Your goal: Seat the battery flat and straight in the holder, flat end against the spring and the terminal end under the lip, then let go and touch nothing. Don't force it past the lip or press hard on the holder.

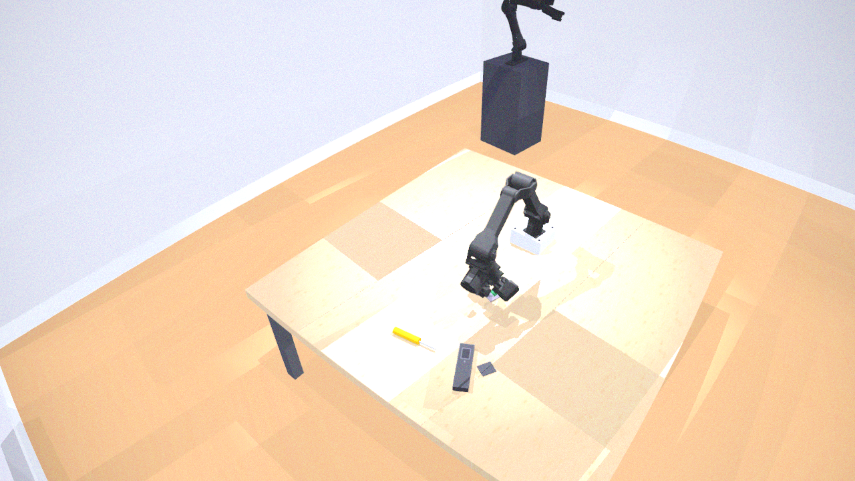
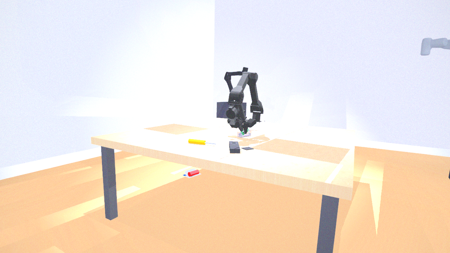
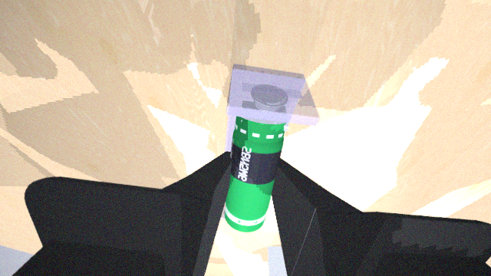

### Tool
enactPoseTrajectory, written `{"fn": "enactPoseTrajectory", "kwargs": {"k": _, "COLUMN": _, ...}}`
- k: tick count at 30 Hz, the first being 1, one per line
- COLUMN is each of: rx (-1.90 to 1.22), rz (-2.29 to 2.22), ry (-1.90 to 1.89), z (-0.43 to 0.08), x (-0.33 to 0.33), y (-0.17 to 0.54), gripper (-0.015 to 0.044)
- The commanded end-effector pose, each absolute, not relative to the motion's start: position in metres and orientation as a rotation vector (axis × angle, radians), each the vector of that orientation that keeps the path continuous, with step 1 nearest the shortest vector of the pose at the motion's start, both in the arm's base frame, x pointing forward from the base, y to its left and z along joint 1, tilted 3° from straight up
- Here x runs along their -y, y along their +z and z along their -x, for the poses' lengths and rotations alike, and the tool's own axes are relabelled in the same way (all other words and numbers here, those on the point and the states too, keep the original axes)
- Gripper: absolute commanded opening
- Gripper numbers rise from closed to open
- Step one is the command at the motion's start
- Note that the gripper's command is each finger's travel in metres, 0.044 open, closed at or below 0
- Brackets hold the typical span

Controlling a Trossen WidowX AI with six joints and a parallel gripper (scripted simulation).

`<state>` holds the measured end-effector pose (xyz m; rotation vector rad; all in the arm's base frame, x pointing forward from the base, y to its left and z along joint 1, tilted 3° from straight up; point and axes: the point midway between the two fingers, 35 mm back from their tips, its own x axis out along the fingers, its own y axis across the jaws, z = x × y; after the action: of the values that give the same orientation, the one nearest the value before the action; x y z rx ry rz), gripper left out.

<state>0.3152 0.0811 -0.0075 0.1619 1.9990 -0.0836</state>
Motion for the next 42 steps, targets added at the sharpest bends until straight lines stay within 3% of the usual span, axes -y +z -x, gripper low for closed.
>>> {"fn": "enactPoseTrajectory", "kwargs": {"k": 1, "rx": -1.96, "rz": -0.154, "ry": -0.092, "z": -0.3193, "x": -0.0804, "y": -0.01, "gripper": 0.0083}}
{"fn": "enactPoseTrajectory", "kwargs": {"k": 42, "rx": -1.756, "rz": -0.137, "ry": -0.116, "z": -0.3125, "x": -0.0822, "y": -0.0145, "gripper": 0.0083}}
